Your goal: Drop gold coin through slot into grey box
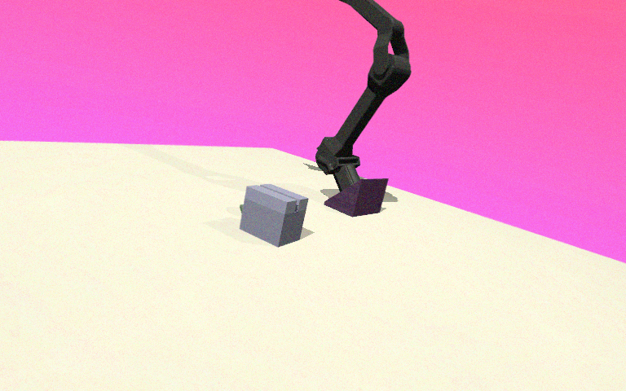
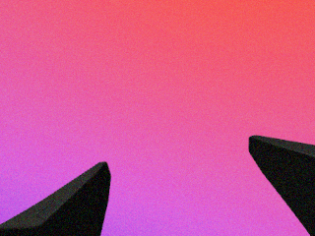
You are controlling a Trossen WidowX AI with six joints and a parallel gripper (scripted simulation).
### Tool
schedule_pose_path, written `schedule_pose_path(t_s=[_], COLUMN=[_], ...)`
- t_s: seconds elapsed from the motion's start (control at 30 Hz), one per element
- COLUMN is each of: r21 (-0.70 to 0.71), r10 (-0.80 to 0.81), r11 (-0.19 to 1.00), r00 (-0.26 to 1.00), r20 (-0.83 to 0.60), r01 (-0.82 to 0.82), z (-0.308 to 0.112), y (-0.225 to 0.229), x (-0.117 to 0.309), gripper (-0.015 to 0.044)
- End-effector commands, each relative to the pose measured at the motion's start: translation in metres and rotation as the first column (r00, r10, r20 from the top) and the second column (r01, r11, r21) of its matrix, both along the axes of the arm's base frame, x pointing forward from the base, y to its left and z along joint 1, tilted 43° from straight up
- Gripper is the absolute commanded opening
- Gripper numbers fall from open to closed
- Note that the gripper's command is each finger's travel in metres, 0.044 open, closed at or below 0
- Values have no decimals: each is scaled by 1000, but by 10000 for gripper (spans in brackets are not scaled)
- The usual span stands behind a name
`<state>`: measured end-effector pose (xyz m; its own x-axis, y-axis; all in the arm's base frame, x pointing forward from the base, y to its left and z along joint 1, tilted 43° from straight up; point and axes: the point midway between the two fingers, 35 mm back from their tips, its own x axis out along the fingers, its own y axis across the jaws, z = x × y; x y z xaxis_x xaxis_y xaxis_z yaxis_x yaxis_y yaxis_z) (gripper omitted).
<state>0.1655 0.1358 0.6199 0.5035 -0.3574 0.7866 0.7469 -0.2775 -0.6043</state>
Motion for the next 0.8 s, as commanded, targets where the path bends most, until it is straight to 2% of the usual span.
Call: schedule_pose_path(t_s=[0.0, 0.07, 0.27, 0.5, 0.63, 0.77], r21=[9, 81, 293, 535, 672, 749], r10=[4, 38, 131, 150, 122, 136], r11=[1000, 996, 937, 770, 625, 498], r00=[1000, 999, 968, 915, 901, 892], r20=[2, 24, 214, 376, 417, 431], r01=[-4, -40, -192, -346, -396, -438], z=[-1, -5, 11, -1, -25, -49], y=[-1, -13, -89, -197, -260, -301], x=[-1, -13, -74, -103, -96, -74], gripper=[374, 321, 164, 161, 161, 161])
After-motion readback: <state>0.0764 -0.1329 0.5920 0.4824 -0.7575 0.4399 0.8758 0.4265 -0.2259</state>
